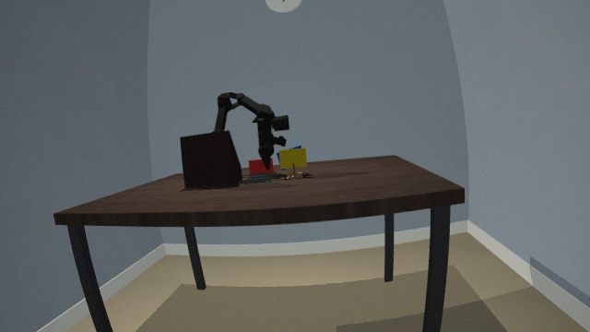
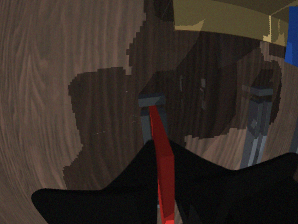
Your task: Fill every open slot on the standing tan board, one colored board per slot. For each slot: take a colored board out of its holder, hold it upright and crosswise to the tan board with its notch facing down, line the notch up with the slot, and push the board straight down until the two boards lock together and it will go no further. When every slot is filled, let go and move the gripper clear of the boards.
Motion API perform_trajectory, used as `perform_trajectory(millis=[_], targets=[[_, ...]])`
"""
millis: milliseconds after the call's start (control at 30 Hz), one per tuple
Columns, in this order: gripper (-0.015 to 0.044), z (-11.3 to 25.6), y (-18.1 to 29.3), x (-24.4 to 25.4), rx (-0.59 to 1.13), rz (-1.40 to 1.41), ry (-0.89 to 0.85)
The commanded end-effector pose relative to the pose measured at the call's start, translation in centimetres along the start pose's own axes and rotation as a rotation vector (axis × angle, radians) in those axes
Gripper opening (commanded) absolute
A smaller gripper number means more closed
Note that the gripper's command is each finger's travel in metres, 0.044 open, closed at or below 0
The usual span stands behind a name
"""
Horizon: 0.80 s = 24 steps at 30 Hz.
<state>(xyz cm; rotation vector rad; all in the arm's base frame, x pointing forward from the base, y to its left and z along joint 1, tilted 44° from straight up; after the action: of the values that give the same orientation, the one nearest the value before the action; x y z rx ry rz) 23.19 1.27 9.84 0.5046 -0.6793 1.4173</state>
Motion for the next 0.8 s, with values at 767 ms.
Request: perform_trajectory(millis=[767], targets=[[0.0000,5.2,0.0,0.0,0.003,0.001,0.001]])
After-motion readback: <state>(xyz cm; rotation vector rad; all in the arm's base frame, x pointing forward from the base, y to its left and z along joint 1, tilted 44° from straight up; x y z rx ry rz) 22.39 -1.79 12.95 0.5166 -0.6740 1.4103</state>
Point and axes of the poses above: the point midway between the two fingers, 35 mm back from their tips, its own z axis back along the fingers, its own x axis across the jaws, y = z × x, the point moved 6 cm from there along z, back along the fingers, and after that the axes turned 3 degrees about -z, right-handed, at the moved point
